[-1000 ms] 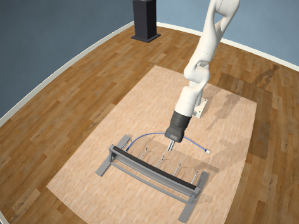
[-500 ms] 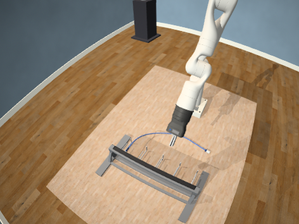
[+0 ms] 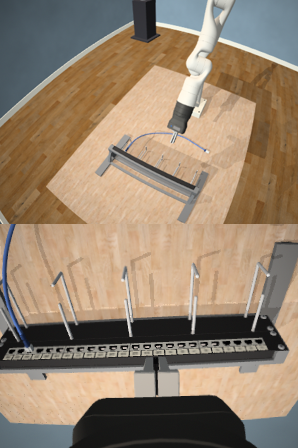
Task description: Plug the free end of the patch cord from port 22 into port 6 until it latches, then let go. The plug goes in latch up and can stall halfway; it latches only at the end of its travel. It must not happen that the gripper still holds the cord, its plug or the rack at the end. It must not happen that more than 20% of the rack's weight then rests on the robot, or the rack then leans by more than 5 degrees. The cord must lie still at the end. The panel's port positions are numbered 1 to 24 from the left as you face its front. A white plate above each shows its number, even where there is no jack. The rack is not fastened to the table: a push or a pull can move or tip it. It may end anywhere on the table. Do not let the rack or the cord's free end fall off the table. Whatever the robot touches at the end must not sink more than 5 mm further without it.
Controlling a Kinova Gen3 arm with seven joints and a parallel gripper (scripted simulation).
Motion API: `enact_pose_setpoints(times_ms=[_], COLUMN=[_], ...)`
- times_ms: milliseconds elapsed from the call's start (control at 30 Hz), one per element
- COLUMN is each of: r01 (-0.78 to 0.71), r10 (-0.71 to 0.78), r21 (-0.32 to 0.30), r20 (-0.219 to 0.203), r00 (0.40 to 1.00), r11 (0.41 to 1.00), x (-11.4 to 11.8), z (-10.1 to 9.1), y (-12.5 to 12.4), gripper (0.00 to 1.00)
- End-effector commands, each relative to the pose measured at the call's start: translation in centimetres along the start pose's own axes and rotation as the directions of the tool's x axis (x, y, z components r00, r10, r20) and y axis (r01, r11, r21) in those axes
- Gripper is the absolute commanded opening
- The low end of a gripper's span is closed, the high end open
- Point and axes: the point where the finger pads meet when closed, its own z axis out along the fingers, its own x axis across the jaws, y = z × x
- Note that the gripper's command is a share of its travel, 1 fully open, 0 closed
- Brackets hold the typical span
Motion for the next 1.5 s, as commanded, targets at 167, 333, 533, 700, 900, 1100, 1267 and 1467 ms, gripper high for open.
enact_pose_setpoints(times_ms=[167, 333, 533, 700, 900, 1100, 1267, 1467], r01=[0.012, 0.012, 0.011, 0.011, 0.011, 0.011, 0.011, 0.011], r10=[-0.012, -0.012, -0.011, -0.012, -0.012, -0.011, -0.012, -0.012], r21=[-0.004, -0.004, -0.004, -0.004, -0.004, -0.004, -0.004, -0.004], r20=[-0.016, -0.016, -0.016, -0.016, -0.016, -0.016, -0.016, -0.016], r00=[1.000, 1.000, 1.000, 1.000, 1.000, 1.000, 1.000, 1.000], r11=[1.000, 1.000, 1.000, 1.000, 1.000, 1.000, 1.000, 1.000], x=[0.9, 0.9, 0.9, 0.9, 0.8, 0.8, 0.8, 0.8], z=[-0.9, -1.3, -1.6, -2.0, -2.4, -2.6, -2.8, -3.0], y=[0.1, 0.1, 0.1, 0.1, 0.1, 0.1, 0.1, 0.1], gripper=[0.00, 0.00, 0.00, 0.00, 0.00, 0.00, 0.00, 0.00])
